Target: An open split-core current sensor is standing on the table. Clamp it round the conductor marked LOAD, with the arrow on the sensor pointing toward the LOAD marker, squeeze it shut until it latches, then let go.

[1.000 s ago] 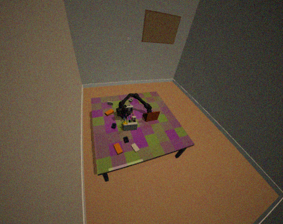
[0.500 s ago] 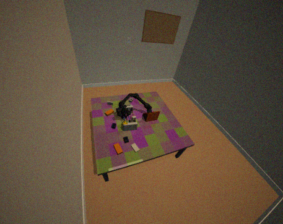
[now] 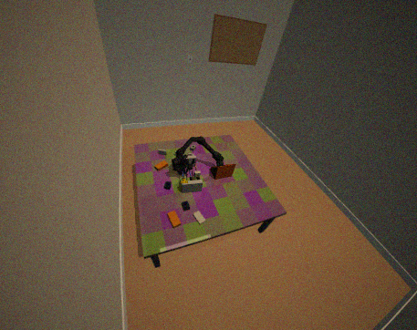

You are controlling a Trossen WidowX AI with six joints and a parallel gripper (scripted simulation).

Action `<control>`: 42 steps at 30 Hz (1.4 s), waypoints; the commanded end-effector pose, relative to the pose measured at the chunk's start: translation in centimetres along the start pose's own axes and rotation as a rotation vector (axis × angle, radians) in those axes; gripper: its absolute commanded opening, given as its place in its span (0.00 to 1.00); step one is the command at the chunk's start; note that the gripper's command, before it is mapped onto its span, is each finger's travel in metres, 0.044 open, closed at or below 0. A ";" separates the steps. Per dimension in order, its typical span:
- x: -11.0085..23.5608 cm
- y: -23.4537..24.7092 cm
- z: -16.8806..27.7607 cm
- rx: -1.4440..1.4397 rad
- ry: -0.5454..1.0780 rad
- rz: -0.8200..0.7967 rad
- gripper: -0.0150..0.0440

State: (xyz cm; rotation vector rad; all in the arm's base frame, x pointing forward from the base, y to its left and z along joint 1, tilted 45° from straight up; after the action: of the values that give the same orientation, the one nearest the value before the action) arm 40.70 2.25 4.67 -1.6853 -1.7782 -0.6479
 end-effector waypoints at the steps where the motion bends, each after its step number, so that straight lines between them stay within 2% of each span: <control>1: 0.5 0.0 0.2 0.004 -0.014 -0.095 0.25; 8: 1.2 -0.7 0.2 0.003 -0.054 -0.251 0.25; 14: 1.3 -0.8 0.2 0.003 -0.058 -0.265 0.25; 26: 0.9 -0.6 0.4 0.008 -0.044 -0.223 0.25; 35: 1.2 0.5 0.1 0.007 0.004 -0.010 0.25; 42: 1.2 0.5 0.0 0.007 0.005 -0.005 0.25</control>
State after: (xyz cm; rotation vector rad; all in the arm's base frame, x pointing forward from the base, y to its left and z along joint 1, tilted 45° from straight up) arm 41.14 3.10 5.56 -1.6603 -1.8065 -0.6484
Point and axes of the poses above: the point midway between the two fingers, 35 mm back from their tips, its own x axis back along the fingers, its own y axis across the jaws, z = x × y, the point moved 3 cm from there along x, back along the fingers, and after that the axes turned 13 degrees about x, right-handed, at the moved point
